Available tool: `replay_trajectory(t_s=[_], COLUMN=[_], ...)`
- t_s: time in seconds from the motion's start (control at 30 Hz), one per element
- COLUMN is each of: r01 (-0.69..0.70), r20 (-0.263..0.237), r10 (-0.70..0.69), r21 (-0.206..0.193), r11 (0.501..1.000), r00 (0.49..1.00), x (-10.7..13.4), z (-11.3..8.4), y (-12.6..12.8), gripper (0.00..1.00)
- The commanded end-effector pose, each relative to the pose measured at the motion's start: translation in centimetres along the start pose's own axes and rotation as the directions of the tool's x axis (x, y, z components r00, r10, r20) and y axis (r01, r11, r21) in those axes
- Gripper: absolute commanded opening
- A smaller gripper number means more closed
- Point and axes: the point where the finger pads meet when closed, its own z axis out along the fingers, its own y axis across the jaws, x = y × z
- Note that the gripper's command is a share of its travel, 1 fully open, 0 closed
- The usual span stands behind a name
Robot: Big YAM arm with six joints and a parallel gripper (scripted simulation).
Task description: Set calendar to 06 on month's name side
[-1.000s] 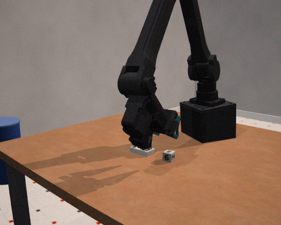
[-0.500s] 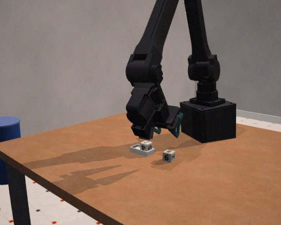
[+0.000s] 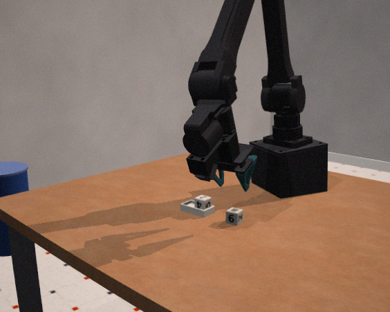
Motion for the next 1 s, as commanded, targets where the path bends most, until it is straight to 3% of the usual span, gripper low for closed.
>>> replay_trajectory(t_s=[0.0, 0.13, 0.23, 0.33, 0.4, 0.6, 0.73, 0.77, 0.97], r01=[0.028, 0.027, 0.029, 0.027, 0.027, 0.026, 0.026, 0.027, 0.027], r20=[0.139, 0.193, 0.164, 0.247, 0.247, 0.413, 0.442, 0.413, 0.413], r10=[-0.028, -0.028, -0.030, -0.028, -0.028, -0.027, -0.027, -0.029, -0.029], r21=[0.006, 0.006, 0.007, 0.007, 0.007, 0.009, 0.008, 0.010, 0.010], r11=[1.000, 1.000, 1.000, 1.000, 1.000, 1.000, 1.000, 1.000, 1.000], r00=[0.990, 0.981, 0.986, 0.969, 0.969, 0.910, 0.897, 0.910, 0.910], x=[-0.3, -0.3, -0.1, -0.2, -0.2, -0.1, -0.1, 0.0, 0.0], z=[-1.3, -1.3, -0.2, -1.3, -1.3, -1.3, -1.3, -0.3, -0.3], y=[0.5, 0.5, 0.5, 0.5, 0.5, 0.5, 0.5, 0.5, 0.5], gripper=[0.64, 0.64, 0.64, 0.64, 0.64, 0.64, 0.64, 1.00, 1.00])
